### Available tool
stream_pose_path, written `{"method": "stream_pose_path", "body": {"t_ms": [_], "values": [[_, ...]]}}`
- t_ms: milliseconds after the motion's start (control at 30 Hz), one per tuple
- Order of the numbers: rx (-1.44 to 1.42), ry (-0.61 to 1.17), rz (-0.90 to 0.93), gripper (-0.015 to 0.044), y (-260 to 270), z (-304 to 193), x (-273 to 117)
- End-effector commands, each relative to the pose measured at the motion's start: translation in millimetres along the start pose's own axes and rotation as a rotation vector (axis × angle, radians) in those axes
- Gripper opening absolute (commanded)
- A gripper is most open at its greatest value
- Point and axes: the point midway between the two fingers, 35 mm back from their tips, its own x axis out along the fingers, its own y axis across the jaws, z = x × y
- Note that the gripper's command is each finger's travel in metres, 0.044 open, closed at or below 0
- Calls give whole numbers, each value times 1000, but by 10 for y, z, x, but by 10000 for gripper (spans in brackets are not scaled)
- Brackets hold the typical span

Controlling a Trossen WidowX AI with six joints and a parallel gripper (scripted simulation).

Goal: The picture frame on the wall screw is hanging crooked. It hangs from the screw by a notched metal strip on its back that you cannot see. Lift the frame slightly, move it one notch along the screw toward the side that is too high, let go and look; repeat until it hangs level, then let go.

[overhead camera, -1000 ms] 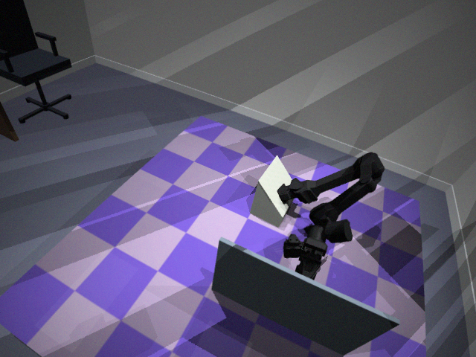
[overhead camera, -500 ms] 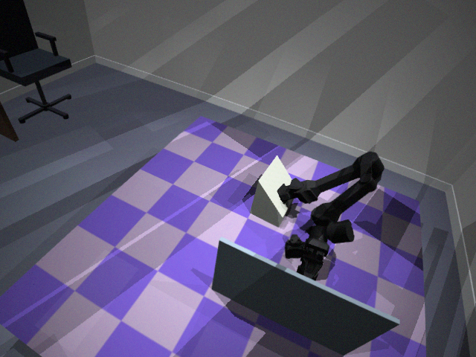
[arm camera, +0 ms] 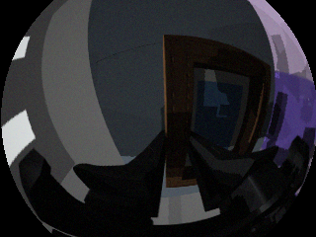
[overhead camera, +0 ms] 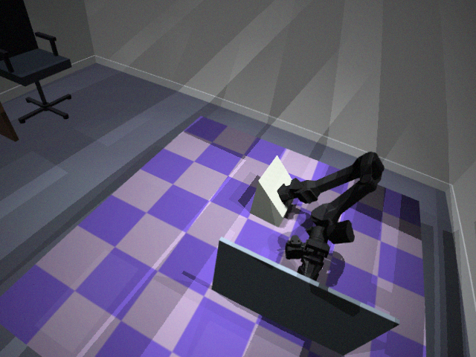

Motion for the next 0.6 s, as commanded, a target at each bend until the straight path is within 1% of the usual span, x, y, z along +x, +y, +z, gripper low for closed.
{"method": "stream_pose_path", "body": {"t_ms": [0,567], "values": [[3,-2,15,0,24,2,4],[1,0,3,0,-23,0,5]]}}
